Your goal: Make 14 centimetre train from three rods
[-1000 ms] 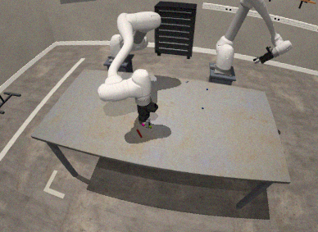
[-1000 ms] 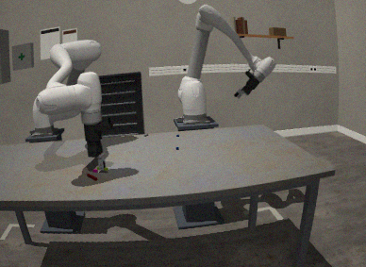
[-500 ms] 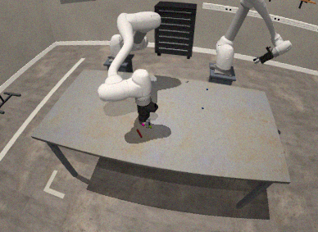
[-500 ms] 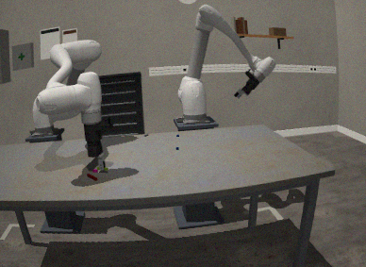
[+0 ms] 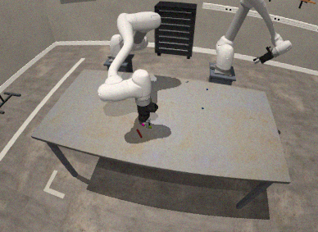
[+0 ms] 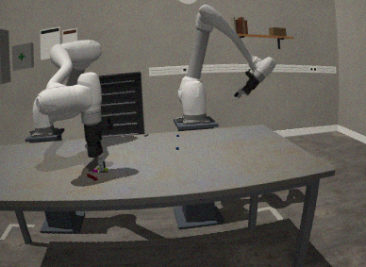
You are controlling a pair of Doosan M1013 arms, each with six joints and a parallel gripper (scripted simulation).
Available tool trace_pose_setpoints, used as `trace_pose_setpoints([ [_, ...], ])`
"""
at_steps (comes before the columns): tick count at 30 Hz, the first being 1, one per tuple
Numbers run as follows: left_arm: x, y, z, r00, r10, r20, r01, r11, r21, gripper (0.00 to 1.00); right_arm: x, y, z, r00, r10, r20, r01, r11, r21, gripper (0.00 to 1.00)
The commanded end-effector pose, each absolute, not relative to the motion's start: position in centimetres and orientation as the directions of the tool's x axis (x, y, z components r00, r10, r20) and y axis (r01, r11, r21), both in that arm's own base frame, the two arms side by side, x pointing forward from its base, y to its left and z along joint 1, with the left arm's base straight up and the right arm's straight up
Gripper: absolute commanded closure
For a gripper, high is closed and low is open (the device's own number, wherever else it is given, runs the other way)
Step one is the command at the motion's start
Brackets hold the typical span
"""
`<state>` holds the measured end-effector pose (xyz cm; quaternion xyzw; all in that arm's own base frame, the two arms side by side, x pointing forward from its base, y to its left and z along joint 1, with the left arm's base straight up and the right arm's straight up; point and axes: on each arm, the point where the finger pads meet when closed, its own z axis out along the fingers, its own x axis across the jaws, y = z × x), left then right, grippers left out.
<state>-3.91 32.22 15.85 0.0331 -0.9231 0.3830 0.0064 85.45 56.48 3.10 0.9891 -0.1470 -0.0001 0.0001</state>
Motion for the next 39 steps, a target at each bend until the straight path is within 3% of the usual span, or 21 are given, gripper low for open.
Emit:
trace_pose_setpoints([
  [1, -3.92, 32.24, 15.88, -0.998, -0.056, 0.038, -0.066, 0.705, -0.706, 0.00, 85.50, 56.50, 3.08, 0.957, -0.291, 0.001, -0.291, -0.957, -0.001, 0.76],
  [39, -3.92, 32.24, 15.88, -0.998, -0.056, 0.038, -0.066, 0.705, -0.706, 0.00, 85.50, 56.50, 2.38, 0.957, -0.291, 0.001, -0.291, -0.957, -0.001, 0.76],
])
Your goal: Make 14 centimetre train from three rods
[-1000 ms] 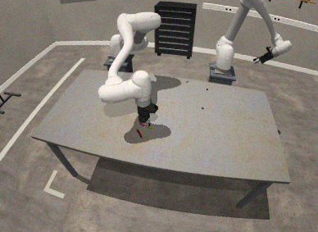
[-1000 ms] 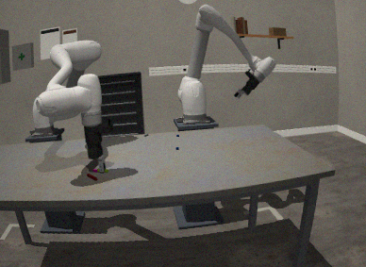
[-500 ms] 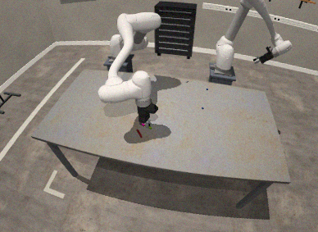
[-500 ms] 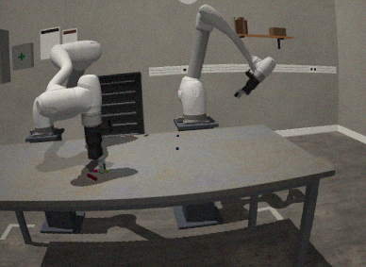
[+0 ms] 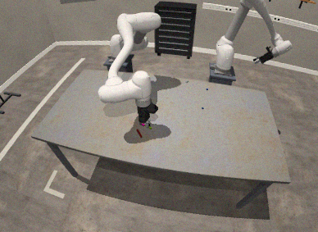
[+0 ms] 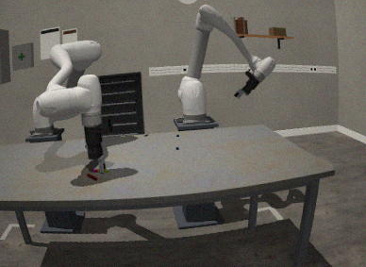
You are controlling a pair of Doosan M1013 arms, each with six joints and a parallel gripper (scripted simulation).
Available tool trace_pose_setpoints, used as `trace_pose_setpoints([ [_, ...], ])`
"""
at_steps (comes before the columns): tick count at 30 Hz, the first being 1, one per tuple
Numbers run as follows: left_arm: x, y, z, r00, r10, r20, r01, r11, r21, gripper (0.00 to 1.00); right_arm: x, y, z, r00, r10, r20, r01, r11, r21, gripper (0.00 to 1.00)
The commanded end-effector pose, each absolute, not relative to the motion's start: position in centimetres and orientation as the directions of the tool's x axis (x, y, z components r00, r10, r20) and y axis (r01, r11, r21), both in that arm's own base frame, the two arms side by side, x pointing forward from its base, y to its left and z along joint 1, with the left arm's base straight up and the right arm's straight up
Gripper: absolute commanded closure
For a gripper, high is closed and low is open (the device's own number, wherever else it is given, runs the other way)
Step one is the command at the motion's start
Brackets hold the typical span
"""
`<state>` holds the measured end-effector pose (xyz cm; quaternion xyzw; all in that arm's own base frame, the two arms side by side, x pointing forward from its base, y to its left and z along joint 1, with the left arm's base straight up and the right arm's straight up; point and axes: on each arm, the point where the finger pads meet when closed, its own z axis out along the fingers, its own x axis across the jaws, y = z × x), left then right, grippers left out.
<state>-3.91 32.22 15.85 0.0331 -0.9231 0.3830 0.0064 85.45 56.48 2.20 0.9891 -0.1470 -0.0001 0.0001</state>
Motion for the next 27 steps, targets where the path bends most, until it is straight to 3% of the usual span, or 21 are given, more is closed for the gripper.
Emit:
trace_pose_setpoints([
  [1, -3.92, 32.24, 15.88, -0.998, -0.056, 0.038, -0.066, 0.705, -0.706, 0.00, 85.50, 56.50, 2.38, 0.957, -0.291, 0.001, -0.291, -0.957, -0.001, 0.76],
  [27, -3.92, 32.24, 15.88, -0.998, -0.056, 0.038, -0.066, 0.705, -0.706, 0.00, 85.45, 56.33, 2.38, 0.957, -0.291, 0.001, -0.291, -0.957, -0.001, 0.76],
])
